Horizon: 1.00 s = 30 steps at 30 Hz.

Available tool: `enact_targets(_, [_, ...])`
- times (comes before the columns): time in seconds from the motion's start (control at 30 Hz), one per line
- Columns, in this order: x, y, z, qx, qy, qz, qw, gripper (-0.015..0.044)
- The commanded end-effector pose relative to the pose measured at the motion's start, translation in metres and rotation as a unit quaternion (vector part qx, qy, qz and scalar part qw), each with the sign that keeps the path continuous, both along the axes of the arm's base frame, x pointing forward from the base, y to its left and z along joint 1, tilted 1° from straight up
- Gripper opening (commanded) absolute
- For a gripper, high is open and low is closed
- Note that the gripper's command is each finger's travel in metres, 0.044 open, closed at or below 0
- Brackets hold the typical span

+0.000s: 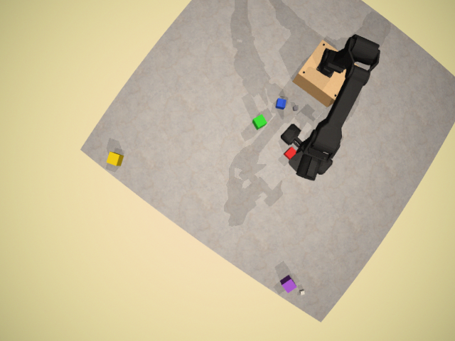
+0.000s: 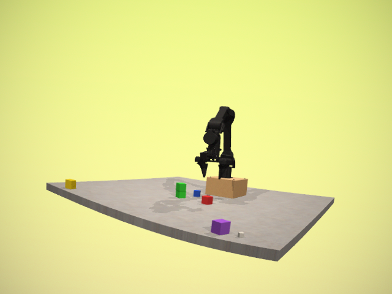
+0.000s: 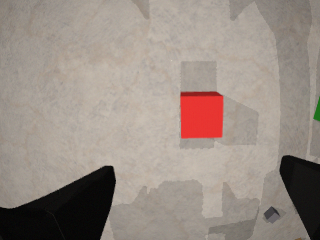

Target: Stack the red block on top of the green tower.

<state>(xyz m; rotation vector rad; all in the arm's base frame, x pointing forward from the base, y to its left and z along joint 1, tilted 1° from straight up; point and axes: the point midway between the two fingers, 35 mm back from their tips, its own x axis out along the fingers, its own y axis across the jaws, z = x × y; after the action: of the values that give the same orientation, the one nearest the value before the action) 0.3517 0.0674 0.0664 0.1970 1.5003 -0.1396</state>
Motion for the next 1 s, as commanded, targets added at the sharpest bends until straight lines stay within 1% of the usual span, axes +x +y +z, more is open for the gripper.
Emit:
enact_targets(0.0, [0.004, -0.011, -0.02, -0.017, 0.023, -0.007, 1.0, 0.044])
enact_targets(0.13, [0.004, -0.011, -0.017, -0.018, 0.025, -0.007, 1.0, 0.044])
enact_targets(0.2, [0.004, -0.011, -0.023, -0.018, 0.025, -0.007, 1.0, 0.044])
enact_targets(0.43, [0.005, -0.011, -0.073, -0.018, 0.025, -0.007, 1.0, 0.044])
enact_targets(0.97, [0.007, -0.009, -0.091, -0.018, 0.025, -0.007, 1.0, 0.044])
